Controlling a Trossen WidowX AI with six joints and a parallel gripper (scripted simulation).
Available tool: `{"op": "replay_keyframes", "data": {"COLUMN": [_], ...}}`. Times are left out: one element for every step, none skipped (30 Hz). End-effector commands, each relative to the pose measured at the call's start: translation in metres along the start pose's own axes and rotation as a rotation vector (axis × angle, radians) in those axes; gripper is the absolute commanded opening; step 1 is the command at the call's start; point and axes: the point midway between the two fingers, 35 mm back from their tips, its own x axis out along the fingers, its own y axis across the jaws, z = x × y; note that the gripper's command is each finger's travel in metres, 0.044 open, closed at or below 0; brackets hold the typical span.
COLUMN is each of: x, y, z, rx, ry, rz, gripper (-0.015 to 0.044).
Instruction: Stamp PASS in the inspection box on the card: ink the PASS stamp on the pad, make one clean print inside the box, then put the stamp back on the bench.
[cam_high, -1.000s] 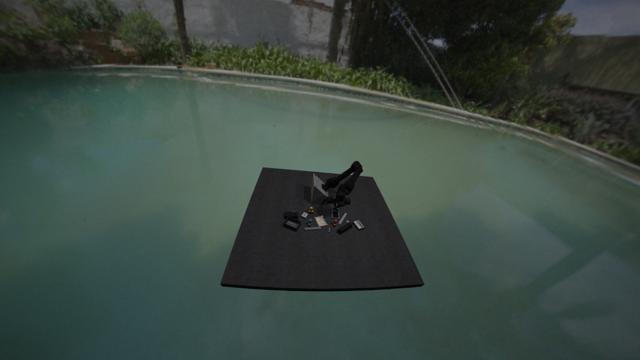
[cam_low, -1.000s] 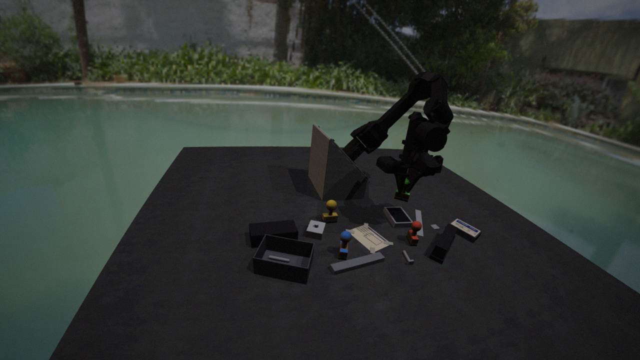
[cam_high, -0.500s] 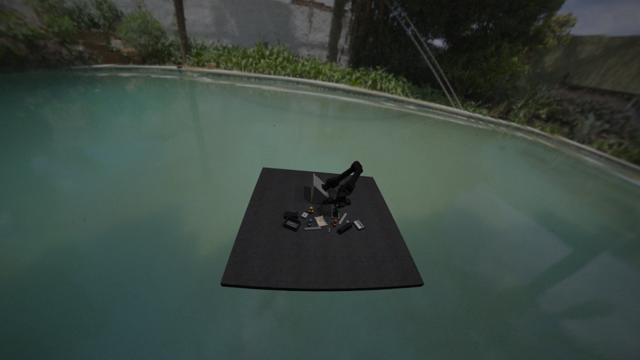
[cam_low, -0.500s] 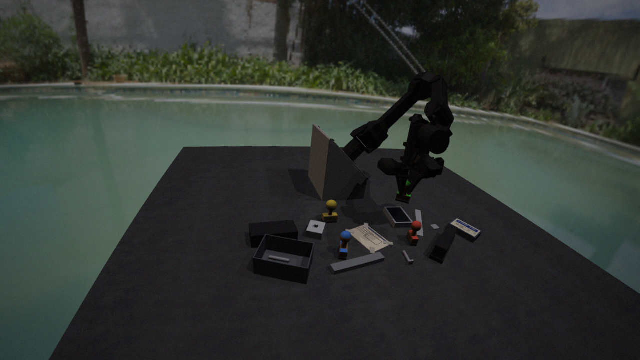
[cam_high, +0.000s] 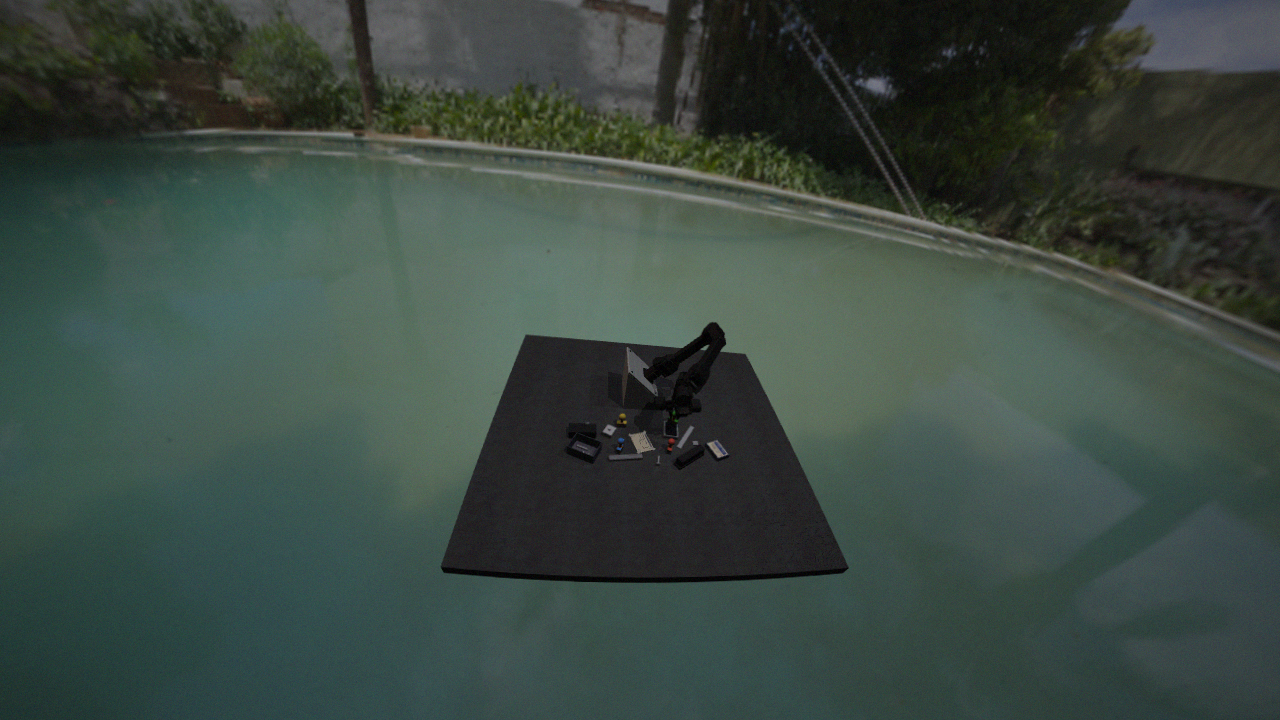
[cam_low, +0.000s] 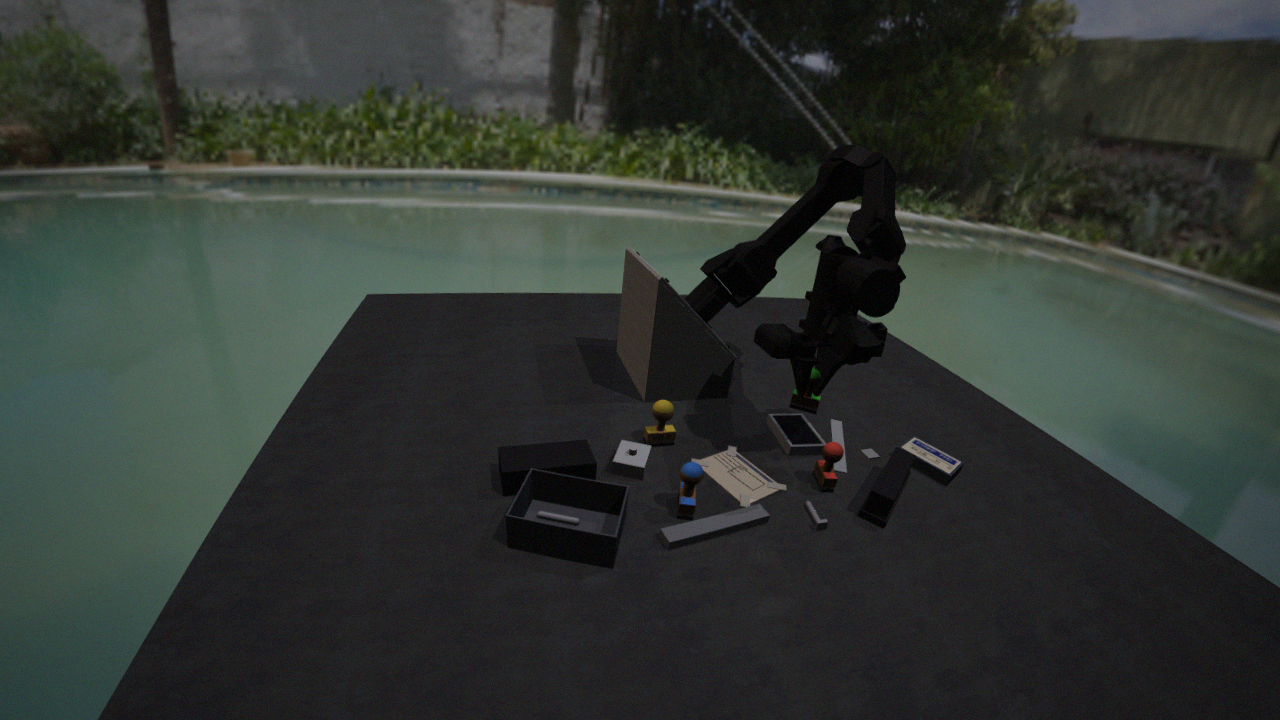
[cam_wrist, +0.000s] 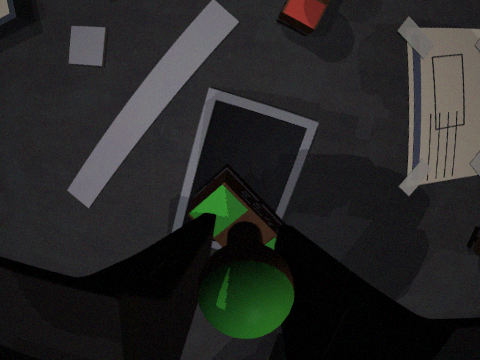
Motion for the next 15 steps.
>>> {"op": "replay_keyframes", "data": {"x": [0.0035,0.0042,0.0048,0.0055,0.0062,0.0068,0.0075,0.0081,0.0088,0.0094,0.0101,0.0108,0.0115,0.0121,0.0128], "y": [0.0001,0.0001,0.0002,0.0002,0.0002,0.0002,0.0002,0.0002,0.0002,0.0002,0.0002,0.0002,0.0002,0.0003,0.0003], "z": [-0.0009,-0.0008,-0.0008,-0.0008,-0.0008,-0.0008,-0.0008,-0.0008,-0.0008,-0.0008,-0.0008,-0.0008,-0.0008,-0.0008,-0.0008], "rx": [0.005,0.005,0.005,0.005,0.005,0.005,0.005,0.005,0.005,0.005,0.005,0.005,0.005,0.005,0.005], "ry": [0.003,0.003,0.003,0.003,0.003,0.003,0.003,0.003,0.003,0.003,0.003,0.003,0.003,0.003,0.003], "rz": [0.004,0.004,0.004,0.004,0.004,0.004,0.004,0.004,0.004,0.004,0.004,0.005,0.005,0.005,0.005], "gripper": [0.0,0.0,0.0,0.0,0.0,0.0,0.0,0.0,0.0,0.0,0.0,0.0,0.0,0.0,0.0]}}
